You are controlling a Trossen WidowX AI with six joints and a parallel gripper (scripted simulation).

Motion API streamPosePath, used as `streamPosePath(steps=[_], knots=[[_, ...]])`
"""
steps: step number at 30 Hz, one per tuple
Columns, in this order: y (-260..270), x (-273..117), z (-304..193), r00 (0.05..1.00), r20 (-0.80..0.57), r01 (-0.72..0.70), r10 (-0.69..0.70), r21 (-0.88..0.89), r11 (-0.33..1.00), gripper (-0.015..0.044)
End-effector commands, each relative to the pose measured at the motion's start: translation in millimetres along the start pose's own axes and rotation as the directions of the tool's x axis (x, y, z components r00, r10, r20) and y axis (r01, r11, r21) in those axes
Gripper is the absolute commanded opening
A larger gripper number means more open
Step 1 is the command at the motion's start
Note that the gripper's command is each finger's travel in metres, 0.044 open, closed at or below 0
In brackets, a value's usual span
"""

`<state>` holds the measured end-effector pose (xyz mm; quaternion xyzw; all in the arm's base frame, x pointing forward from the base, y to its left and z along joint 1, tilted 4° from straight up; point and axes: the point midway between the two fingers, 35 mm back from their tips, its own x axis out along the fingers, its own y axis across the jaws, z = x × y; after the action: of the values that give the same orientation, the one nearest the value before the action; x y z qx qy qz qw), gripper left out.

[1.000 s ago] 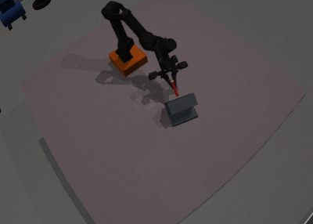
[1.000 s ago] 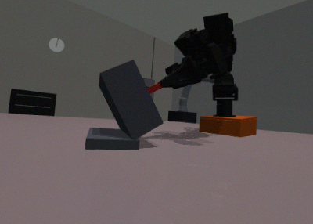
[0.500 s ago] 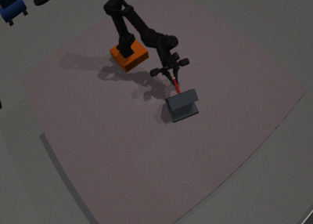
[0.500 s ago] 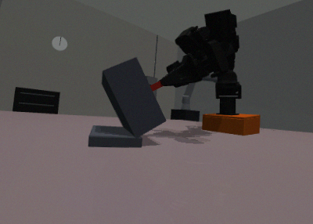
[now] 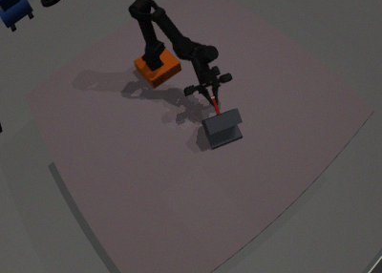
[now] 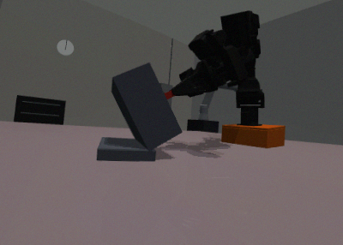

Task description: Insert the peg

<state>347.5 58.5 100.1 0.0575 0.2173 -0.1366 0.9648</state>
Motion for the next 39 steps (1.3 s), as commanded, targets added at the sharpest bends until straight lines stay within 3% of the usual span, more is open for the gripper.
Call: streamPosePath(steps=[1,39], knots=[[1,3,1,1.0,0.001,-0.003,0.003,-0.004,1.0,0.0],[0,19,0,1.0,0.001,0.001,-0.001,0.0,1.0,0.0]])
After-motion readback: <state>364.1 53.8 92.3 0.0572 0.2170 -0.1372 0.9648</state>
